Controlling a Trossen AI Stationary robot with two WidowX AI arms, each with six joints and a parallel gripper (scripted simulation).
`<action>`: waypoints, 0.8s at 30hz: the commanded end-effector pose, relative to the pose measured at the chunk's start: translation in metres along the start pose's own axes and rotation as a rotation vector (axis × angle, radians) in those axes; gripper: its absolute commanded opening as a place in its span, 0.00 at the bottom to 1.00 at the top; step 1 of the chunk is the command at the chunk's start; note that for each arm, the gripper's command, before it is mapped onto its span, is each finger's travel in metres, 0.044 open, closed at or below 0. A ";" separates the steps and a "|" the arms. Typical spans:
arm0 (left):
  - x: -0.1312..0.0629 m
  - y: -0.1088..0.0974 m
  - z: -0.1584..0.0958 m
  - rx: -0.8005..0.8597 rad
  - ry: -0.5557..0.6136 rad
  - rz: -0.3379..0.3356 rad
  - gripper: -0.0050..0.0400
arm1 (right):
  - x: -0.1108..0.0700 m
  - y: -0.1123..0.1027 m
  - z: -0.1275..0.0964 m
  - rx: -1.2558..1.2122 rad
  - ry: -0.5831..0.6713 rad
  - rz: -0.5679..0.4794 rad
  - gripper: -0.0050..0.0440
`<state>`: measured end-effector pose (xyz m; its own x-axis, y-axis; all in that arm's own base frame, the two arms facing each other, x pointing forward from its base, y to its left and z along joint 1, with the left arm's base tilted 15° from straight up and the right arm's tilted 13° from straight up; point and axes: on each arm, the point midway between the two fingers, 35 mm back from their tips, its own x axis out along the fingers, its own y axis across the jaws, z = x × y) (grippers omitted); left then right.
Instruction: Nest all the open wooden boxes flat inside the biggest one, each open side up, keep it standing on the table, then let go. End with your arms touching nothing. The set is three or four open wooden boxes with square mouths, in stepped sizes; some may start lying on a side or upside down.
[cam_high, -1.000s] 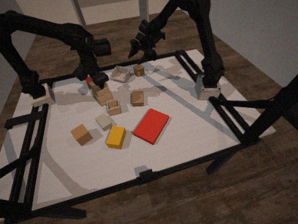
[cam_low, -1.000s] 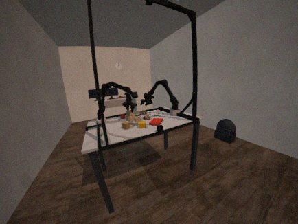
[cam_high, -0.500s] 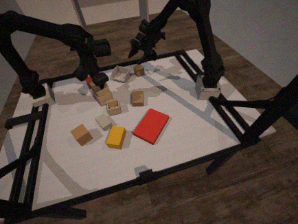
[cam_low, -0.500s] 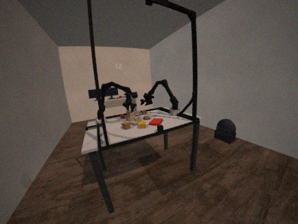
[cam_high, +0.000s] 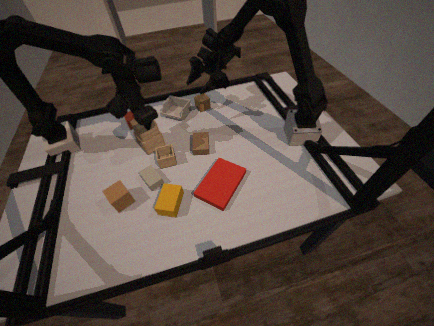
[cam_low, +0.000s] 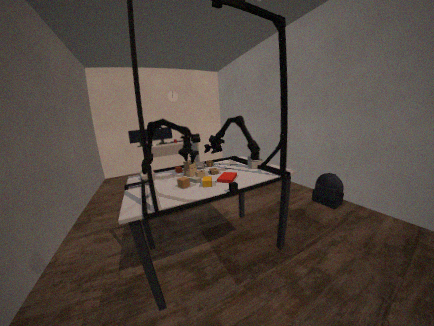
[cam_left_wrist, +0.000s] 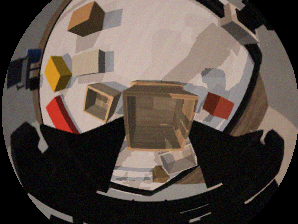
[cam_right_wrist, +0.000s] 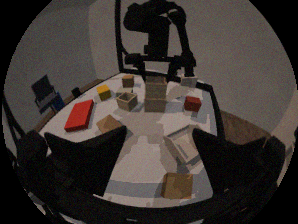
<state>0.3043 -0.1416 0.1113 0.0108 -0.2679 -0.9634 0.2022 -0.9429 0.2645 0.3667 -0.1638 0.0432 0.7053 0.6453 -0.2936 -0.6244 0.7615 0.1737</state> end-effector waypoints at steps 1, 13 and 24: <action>0.001 -0.002 0.003 -0.007 -0.010 -0.003 0.11 | 0.000 0.000 0.001 -0.005 -0.005 0.002 0.92; 0.004 -0.001 0.004 -0.007 -0.010 -0.003 0.11 | 0.000 0.000 0.001 -0.005 -0.005 0.002 0.92; 0.008 -0.001 0.004 -0.007 -0.010 -0.003 0.11 | 0.000 0.000 0.001 -0.005 -0.005 0.002 0.92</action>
<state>0.3003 -0.1432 0.1055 0.0008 -0.2662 -0.9639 0.2034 -0.9437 0.2608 0.3667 -0.1638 0.0432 0.7051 0.6454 -0.2936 -0.6247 0.7614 0.1735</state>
